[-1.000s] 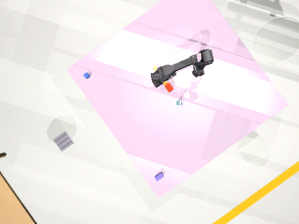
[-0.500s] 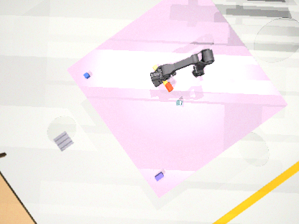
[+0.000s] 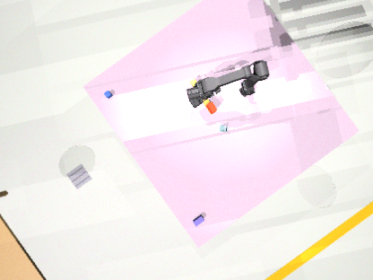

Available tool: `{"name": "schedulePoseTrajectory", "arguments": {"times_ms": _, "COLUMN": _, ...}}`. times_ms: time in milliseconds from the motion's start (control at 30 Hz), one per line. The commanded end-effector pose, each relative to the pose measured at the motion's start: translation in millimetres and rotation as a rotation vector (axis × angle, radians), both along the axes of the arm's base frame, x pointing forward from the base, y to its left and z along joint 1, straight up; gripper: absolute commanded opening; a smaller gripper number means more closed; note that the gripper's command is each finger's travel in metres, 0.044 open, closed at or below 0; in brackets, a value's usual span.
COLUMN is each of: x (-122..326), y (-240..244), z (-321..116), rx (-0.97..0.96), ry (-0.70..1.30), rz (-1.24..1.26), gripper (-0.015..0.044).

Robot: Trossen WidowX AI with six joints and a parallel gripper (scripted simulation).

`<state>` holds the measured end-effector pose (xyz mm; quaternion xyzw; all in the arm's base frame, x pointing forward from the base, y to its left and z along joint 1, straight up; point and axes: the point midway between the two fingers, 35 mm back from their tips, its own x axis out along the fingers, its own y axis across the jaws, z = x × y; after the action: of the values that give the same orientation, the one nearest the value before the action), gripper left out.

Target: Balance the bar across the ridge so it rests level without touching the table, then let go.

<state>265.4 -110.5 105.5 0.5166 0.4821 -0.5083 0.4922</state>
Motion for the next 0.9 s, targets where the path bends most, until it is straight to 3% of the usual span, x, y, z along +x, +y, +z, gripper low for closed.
{"name": "schedulePoseTrajectory", "arguments": {"times_ms": 0, "x": 0.0, "y": -0.5, "z": 12.5, "rx": -0.007, "ry": -0.009, "rz": -0.002, "gripper": 0.0}}
{"name": "schedulePoseTrajectory", "arguments": {"times_ms": 467, "x": -4.7, "y": 1.9, "z": 44.6, "rx": -0.009, "ry": -0.008, "rz": 0.0, "gripper": 0.0}}
{"name": "schedulePoseTrajectory", "arguments": {"times_ms": 867, "x": 8.0, "y": 45.3, "z": 45.0, "rx": -0.009, "ry": -0.008, "rz": 0.201, "gripper": 0.0}}
